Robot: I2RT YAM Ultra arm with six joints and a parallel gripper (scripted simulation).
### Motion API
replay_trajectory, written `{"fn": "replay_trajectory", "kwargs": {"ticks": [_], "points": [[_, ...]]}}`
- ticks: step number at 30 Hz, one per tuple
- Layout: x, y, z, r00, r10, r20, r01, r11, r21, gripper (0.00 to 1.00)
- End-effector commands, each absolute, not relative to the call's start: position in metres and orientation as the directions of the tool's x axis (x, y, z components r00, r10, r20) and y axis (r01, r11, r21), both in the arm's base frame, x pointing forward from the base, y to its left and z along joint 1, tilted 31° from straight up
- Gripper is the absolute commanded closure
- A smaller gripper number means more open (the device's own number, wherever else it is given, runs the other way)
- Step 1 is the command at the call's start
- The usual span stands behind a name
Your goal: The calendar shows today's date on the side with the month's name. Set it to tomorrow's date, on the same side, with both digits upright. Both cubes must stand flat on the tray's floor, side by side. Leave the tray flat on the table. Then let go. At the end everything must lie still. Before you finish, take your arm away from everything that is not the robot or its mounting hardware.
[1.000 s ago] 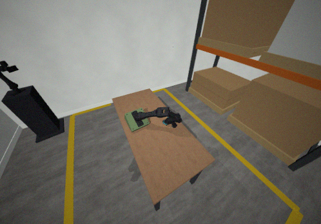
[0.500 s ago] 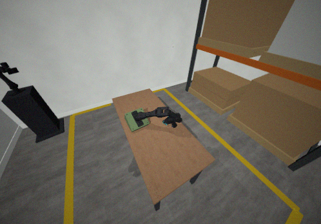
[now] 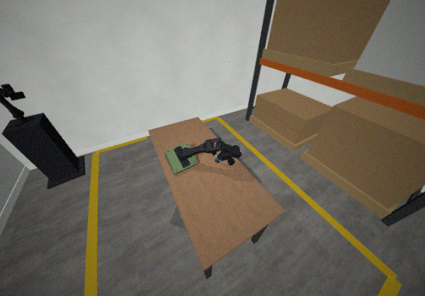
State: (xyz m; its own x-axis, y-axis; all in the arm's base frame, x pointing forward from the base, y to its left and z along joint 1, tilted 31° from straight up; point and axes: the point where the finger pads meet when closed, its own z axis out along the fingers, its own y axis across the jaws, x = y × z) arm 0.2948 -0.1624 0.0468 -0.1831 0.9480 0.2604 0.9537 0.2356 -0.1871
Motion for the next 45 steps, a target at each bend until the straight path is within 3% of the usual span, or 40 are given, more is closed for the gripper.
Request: {"fn": "replay_trajectory", "kwargs": {"ticks": [1, 16, 23, 33, 39, 45], "points": [[0.2990, -0.1555, 0.0592, -0.193, 0.947, 0.255, 0.955, 0.241, -0.175, 0.34], [0.2990, -0.1518, 0.0639, -0.207, 0.957, 0.203, 0.953, 0.244, -0.178, 0.34], [0.2988, -0.1504, 0.0642, -0.243, 0.970, 0.016, 0.954, 0.242, -0.176, 0.34], [0.2987, -0.1499, 0.0637, -0.256, 0.965, -0.053, 0.953, 0.243, -0.178, 0.34], [0.2985, -0.1485, 0.0636, -0.279, 0.934, -0.223, 0.954, 0.242, -0.176, 0.34], [0.2985, -0.1482, 0.0638, -0.281, 0.924, -0.258, 0.955, 0.242, -0.174, 0.34]]}}
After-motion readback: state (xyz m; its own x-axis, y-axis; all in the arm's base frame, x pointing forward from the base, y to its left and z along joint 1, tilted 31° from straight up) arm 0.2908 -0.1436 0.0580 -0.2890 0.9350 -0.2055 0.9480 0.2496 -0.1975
